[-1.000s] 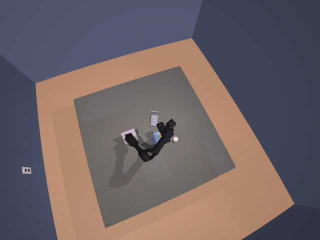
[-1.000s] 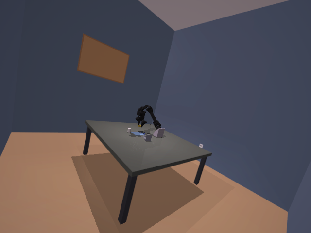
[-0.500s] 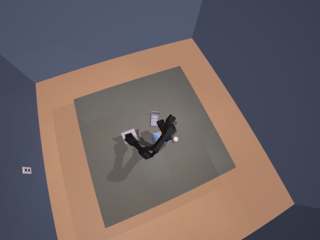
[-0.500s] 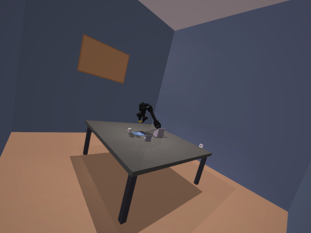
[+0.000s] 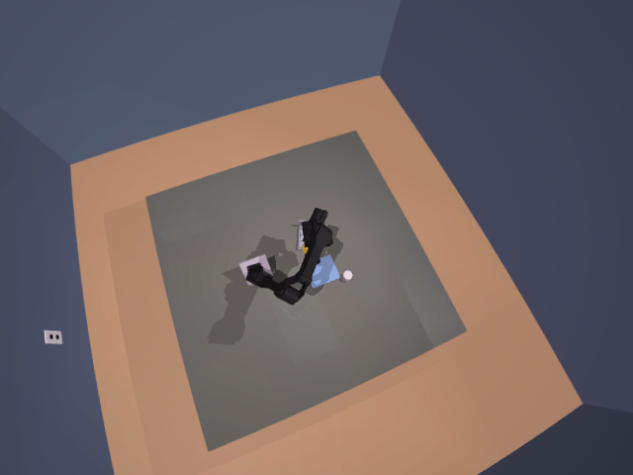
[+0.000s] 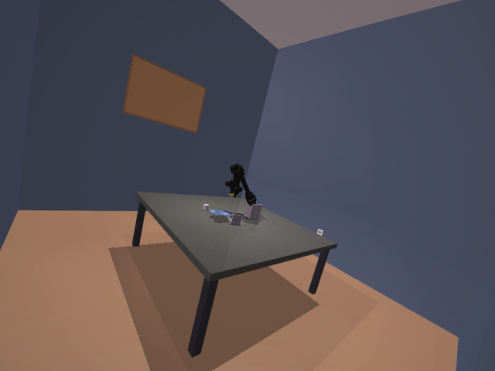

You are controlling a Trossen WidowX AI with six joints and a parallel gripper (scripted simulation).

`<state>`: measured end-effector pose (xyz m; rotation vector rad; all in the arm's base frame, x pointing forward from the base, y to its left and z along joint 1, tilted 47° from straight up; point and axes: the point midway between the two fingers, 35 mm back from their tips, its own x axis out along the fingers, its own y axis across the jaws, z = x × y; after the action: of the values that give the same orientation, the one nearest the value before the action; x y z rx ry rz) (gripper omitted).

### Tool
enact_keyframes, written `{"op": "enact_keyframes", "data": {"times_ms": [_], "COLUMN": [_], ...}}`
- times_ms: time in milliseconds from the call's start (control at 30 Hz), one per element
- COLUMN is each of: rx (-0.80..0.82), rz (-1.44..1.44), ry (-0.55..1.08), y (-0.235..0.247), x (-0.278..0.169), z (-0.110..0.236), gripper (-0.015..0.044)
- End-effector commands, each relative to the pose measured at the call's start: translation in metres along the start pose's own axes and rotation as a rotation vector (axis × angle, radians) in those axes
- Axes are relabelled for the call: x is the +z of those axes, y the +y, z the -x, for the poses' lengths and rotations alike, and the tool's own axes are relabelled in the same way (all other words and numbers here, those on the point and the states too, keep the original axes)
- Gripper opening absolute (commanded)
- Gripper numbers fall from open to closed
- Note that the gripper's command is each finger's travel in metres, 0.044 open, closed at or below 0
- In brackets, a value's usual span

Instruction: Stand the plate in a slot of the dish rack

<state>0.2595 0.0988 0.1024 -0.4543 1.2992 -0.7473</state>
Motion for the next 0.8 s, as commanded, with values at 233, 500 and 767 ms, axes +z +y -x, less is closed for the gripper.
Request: {"op": "enact_keyframes", "data": {"times_ms": [233, 500, 767], "rx": [-0.009, 0.060, 0.168], "rz": [-0.125, 0.005, 0.144], "ry": [0.013, 0.136, 0.242], "y": [0.023, 0.026, 0.030], "x": [-0.028, -0.033, -0.038], "z": [-0.002, -0.024, -0.044], "gripper": [0.0000, 0.0000, 0.0000]}}
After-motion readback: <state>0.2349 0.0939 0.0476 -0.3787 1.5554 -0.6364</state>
